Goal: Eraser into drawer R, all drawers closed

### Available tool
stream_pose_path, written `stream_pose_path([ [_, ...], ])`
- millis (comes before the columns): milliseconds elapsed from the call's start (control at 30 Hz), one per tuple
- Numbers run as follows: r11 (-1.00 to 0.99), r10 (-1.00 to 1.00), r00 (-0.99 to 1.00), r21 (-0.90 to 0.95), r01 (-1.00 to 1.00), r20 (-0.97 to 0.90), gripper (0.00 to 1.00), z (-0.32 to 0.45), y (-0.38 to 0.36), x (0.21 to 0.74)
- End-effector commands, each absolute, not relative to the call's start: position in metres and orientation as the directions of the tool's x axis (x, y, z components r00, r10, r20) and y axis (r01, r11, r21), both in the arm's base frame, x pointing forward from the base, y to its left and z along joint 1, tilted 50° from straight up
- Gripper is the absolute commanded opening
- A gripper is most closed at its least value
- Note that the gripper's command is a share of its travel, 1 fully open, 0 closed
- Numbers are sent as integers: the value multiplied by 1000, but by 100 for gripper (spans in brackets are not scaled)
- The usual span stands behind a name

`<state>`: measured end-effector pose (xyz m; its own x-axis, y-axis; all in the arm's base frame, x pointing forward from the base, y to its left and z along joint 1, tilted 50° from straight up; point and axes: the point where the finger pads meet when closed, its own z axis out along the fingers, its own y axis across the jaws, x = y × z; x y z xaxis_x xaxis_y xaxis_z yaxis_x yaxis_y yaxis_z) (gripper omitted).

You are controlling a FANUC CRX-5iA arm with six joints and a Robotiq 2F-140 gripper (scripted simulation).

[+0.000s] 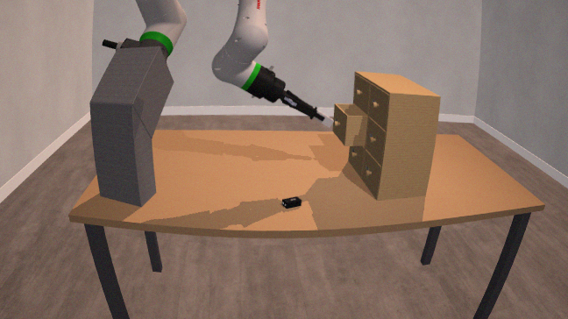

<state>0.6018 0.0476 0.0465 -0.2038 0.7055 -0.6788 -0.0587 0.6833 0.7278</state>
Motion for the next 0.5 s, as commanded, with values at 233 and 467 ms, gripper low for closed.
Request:
stream_pose_path([
  [233, 683, 705, -204, 728, -58, -679, 0, 51, 44, 618],
  [467, 683, 705, -204, 728, -58, -679, 0, 54, 42, 630],
])
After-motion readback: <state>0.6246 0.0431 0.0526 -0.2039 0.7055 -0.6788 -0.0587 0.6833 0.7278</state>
